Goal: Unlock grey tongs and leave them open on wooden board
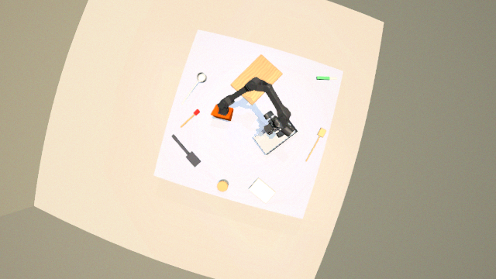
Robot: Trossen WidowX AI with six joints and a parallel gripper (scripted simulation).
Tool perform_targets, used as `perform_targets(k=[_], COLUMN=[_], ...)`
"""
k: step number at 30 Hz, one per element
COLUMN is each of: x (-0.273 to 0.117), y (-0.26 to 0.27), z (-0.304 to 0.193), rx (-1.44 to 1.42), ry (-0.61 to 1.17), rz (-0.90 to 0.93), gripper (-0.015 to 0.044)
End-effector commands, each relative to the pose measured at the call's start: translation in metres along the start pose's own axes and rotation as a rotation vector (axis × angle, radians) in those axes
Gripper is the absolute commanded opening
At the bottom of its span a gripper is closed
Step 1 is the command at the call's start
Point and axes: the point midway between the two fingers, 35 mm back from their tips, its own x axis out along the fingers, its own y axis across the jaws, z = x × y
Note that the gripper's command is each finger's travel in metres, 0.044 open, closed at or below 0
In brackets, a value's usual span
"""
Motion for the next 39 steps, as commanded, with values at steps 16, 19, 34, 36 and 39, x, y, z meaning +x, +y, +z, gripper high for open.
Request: perform_targets(k=[16,19,34,36,39], x=[-0.014,-0.015,-0.021,-0.022,-0.023], y=[-0.020,-0.024,-0.041,-0.044,-0.048], z=[-0.026,-0.029,-0.046,-0.049,-0.052], rx=[-0.711,-0.825,-1.393,-1.469,-1.583], ry=[0.003,0.002,-0.005,-0.006,-0.007], rz=[0.018,0.018,0.021,0.021,0.021], gripper=[-0.0150,-0.0150,-0.0150,-0.0150,-0.0150])
